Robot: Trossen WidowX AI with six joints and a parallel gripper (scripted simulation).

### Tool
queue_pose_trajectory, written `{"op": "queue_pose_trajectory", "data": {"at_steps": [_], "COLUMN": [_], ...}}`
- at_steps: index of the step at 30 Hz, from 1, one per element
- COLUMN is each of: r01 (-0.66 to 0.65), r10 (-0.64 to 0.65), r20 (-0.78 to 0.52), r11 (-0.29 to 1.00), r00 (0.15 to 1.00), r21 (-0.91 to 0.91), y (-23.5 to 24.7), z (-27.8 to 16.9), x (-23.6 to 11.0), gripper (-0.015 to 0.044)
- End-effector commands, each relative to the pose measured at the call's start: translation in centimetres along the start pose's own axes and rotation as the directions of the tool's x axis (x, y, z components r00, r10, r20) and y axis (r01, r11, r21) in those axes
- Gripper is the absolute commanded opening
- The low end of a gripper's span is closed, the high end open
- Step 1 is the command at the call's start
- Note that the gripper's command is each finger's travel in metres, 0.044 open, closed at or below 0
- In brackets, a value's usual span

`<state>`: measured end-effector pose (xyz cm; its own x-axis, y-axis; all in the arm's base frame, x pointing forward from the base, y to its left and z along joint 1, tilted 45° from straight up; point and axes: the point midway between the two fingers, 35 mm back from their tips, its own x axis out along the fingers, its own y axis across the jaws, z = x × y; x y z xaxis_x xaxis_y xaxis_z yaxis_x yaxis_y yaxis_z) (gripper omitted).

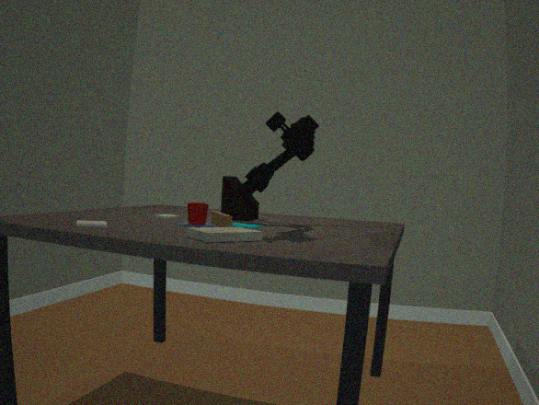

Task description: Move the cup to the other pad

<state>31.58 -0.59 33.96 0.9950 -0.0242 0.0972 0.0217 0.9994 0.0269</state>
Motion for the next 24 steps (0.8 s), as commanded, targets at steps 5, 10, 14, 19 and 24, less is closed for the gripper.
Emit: {"op": "queue_pose_trajectory", "data": {"at_steps": [5, 10, 14, 19, 24], "r01": [0.028, 0.196, 0.410, 0.709, 0.936], "r10": [0.008, 0.043, 0.107, 0.246, 0.443], "r20": [-0.266, -0.601, -0.786, -0.905, -0.887], "r11": [0.991, 0.925, 0.806, 0.563, 0.243], "r00": [0.964, 0.798, 0.609, 0.348, 0.127], "r21": [0.129, 0.326, 0.427, 0.426, 0.255], "y": [-1.4, -3.9, -5.8, -7.6, -8.5], "z": [-5.8, -14.4, -20.4, -26.7, -31.2], "x": [2.9, 4.5, 3.8, 1.4, -1.7], "gripper": [0.0269, 0.0148, 0.0148, 0.0148, 0.0148]}}
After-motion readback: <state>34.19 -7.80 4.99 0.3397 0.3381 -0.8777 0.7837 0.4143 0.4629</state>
